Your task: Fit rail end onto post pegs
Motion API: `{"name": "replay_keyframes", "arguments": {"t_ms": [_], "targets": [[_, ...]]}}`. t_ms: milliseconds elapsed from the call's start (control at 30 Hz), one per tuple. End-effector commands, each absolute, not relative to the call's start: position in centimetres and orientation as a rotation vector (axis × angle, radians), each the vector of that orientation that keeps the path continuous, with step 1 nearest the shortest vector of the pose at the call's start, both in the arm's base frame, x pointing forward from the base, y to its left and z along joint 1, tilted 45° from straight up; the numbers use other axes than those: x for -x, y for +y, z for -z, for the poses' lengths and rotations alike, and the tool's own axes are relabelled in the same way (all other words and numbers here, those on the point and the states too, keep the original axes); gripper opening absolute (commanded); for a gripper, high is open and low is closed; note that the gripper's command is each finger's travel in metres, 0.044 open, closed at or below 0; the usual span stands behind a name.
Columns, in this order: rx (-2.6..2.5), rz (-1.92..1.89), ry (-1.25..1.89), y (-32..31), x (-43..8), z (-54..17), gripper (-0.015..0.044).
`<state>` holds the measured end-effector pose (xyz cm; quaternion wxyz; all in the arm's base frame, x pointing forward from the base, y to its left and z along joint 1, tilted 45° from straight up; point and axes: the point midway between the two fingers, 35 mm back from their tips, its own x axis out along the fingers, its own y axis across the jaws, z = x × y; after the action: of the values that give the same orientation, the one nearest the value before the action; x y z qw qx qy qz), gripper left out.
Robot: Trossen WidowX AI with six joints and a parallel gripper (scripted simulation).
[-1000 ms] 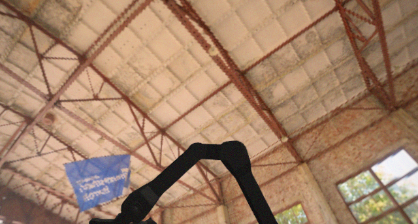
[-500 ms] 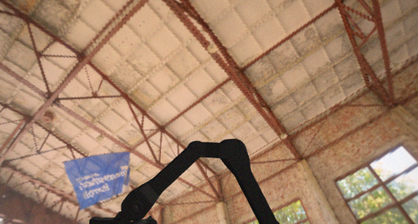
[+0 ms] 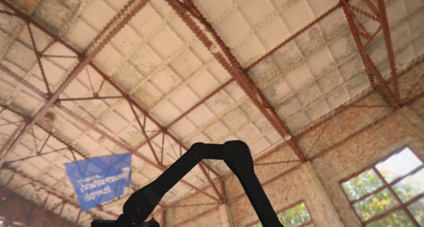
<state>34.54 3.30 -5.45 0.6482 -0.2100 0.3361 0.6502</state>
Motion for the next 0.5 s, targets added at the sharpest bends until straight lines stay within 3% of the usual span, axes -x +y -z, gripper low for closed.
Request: {"name": "replay_keyframes", "arguments": {"t_ms": [0, 467], "targets": [[0.481, -1.471, 0.759, 2.99, -34.79, 5.24, 0.0000], [0.481, -1.471, 0.759, 3.09, -34.88, 5.37, 0.0000]]}}
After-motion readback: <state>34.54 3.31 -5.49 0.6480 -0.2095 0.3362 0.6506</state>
